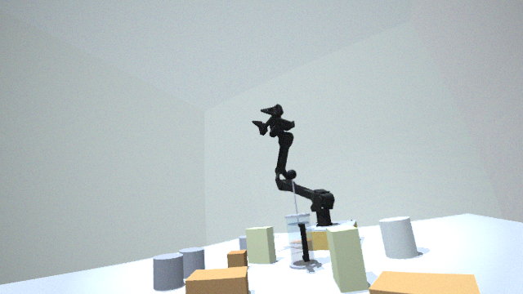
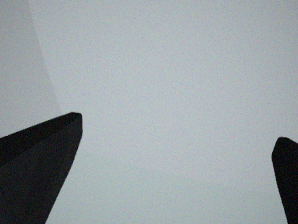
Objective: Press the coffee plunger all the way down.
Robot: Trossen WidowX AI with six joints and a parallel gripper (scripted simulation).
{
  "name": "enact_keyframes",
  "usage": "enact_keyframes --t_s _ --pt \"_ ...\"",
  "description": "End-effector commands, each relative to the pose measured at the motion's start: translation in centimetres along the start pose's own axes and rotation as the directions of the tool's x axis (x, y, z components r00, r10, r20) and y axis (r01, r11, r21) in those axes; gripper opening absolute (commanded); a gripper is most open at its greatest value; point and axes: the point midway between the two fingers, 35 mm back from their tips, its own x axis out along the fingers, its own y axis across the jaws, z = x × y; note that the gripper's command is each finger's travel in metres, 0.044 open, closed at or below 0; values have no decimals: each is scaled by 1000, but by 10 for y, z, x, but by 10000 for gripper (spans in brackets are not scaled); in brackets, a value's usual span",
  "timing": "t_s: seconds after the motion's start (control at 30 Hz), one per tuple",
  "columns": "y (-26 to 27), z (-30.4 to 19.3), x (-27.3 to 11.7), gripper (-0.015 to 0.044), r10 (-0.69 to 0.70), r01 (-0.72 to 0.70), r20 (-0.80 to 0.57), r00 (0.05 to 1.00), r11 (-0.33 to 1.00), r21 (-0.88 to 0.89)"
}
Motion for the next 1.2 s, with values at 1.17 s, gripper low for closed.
enact_keyframes --t_s 1.17 --pt "-175 234 27 440 -255 -293 402 880 -955 36"
